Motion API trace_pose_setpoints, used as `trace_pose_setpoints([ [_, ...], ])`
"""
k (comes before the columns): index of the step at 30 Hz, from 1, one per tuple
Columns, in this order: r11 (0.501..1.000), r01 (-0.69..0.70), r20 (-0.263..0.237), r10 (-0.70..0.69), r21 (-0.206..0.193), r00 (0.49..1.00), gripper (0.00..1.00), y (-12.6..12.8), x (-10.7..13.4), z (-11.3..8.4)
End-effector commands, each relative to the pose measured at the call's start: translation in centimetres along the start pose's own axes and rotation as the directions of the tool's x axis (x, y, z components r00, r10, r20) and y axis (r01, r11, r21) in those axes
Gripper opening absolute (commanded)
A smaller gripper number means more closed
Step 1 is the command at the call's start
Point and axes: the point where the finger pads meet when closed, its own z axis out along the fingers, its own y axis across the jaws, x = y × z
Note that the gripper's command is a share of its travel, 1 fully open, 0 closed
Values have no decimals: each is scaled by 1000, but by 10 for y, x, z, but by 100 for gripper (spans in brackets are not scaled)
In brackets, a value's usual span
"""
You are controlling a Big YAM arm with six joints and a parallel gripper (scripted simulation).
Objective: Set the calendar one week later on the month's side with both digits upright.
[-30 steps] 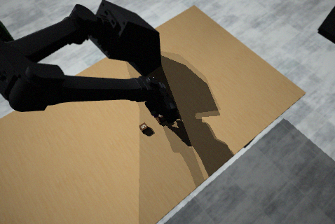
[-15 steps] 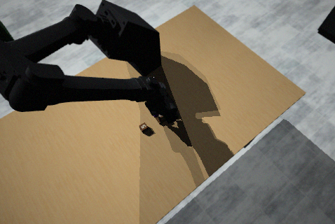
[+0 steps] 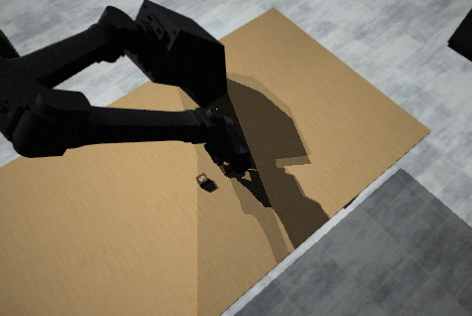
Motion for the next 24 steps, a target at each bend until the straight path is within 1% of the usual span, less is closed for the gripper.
trace_pose_setpoints([
  [1, 1000, 2, 18, -2, -1, 1000, 45, 2, -8, 1],
  [24, 1000, 11, 11, -11, -3, 1000, 45, 3, -7, 0],
])
